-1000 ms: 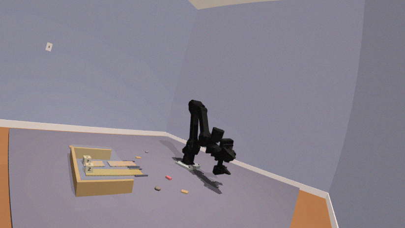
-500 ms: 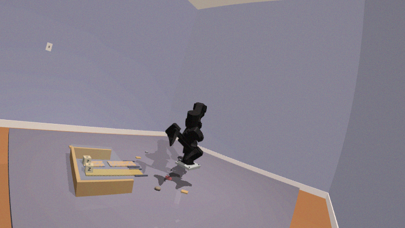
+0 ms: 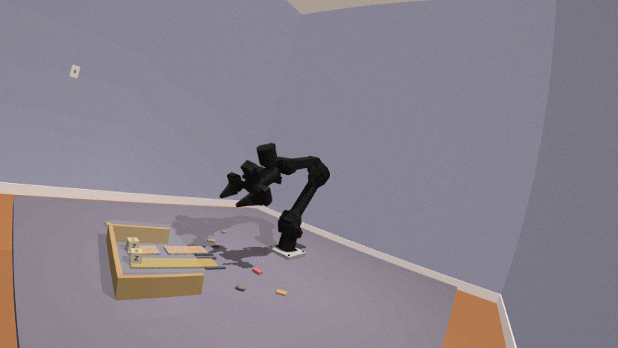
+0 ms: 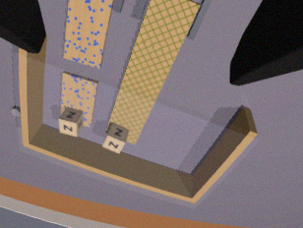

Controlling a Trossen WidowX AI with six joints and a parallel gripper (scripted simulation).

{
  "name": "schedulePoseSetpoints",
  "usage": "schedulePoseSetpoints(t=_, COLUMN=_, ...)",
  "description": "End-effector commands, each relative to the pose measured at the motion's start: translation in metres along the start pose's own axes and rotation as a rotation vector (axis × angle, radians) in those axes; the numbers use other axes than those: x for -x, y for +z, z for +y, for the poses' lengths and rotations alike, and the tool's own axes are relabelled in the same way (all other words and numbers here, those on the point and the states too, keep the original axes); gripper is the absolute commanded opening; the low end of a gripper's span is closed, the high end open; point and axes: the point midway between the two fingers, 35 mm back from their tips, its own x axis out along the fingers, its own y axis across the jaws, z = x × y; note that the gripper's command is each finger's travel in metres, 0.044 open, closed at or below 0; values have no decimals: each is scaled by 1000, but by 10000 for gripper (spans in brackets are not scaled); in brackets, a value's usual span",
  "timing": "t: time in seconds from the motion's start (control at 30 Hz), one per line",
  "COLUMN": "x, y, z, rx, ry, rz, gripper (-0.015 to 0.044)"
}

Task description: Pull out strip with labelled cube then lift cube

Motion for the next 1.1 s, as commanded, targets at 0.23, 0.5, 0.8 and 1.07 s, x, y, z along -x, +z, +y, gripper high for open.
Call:
schedulePoseSetpoints(t=0.23, x=4, y=-1, z=-6, rx=-49, ry=-13, rz=15, gripper=400)
schedulePoseSetpoints(t=0.5, x=4, y=-1, z=-6, rx=-49, ry=-13, rz=15, gripper=400)
schedulePoseSetpoints(t=0.8, x=-34, y=-7, z=-3, rx=-120, ry=-11, rz=301, gripper=164)
schedulePoseSetpoints(t=1.07, x=-79, y=-27, z=-1, rx=-179, ry=-37, rz=668, gripper=0)
